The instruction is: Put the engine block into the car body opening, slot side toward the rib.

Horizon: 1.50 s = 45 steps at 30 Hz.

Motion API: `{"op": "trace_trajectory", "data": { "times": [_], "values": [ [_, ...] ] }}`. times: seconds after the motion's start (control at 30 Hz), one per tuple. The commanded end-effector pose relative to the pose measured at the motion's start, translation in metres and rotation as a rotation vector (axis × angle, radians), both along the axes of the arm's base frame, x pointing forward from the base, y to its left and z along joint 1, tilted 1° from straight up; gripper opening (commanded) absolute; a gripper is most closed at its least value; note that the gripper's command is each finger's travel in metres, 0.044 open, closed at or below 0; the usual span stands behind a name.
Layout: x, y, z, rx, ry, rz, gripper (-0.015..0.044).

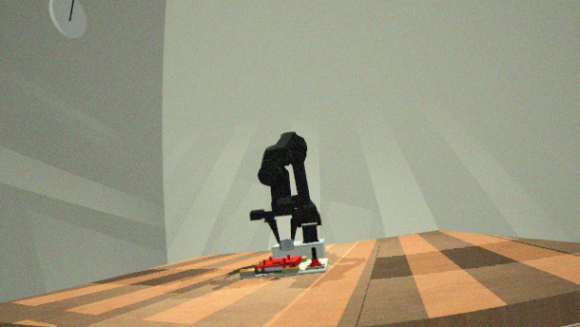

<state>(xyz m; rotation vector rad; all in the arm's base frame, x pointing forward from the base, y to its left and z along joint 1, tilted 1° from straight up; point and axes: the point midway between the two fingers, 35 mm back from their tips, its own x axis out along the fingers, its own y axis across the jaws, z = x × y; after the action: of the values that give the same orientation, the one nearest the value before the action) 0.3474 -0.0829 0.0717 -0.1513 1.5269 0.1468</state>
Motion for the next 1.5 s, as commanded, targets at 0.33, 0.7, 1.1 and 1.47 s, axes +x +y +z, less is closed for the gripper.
{"op": "trace_trajectory", "data": {
  "times": [0.33,0.7,1.1,1.47],
  "values": [
    [-0.027,-0.031,-0.016,0.013,0.003,-0.303,0.0],
    [-0.028,-0.034,-0.017,0.014,0.003,-0.344,0.0159],
    [-0.028,-0.033,-0.017,0.013,0.003,-0.307,0.0159],
    [-0.027,-0.033,-0.017,0.012,0.003,-0.301,0.0159]
  ]
}}
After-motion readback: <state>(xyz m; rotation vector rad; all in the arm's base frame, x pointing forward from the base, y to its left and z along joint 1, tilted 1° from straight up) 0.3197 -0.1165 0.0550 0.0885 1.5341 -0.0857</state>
